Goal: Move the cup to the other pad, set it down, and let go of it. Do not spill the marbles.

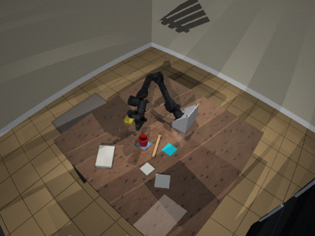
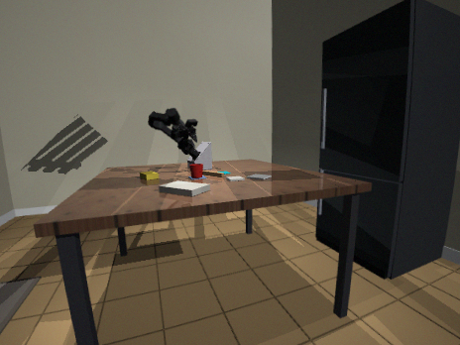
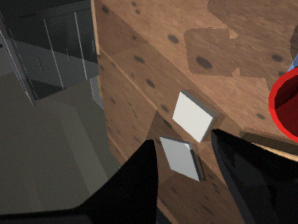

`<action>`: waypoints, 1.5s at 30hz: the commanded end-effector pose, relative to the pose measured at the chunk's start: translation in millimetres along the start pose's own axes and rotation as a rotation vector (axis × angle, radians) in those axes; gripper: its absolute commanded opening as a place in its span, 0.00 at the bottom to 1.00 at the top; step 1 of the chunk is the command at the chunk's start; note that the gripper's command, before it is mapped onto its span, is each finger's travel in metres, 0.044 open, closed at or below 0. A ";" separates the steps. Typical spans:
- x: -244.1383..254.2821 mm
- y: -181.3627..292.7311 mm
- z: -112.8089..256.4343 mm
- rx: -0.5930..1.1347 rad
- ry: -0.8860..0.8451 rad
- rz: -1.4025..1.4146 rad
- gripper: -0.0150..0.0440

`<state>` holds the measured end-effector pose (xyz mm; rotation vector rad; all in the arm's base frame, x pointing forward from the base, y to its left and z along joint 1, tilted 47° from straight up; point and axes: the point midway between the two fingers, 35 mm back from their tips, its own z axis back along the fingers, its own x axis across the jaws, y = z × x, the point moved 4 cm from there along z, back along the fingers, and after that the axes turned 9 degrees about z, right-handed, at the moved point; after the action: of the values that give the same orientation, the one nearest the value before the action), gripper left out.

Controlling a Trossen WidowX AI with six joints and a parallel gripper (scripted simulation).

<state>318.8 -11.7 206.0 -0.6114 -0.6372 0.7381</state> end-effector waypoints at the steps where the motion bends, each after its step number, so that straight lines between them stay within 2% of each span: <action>1: -37.5 41.6 -33.5 0.005 0.689 -0.361 0.50; 3: -42.9 45.3 -35.0 -0.058 0.814 -0.359 0.50; 6: -45.0 46.5 -35.5 -0.126 0.876 -0.401 0.50; 25: -45.8 48.4 -36.0 -0.129 0.879 -0.402 0.50; 45: -68.4 49.9 -57.2 -0.128 0.878 -0.403 0.50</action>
<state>300.6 -45.3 118.1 -0.8104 0.0135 0.0064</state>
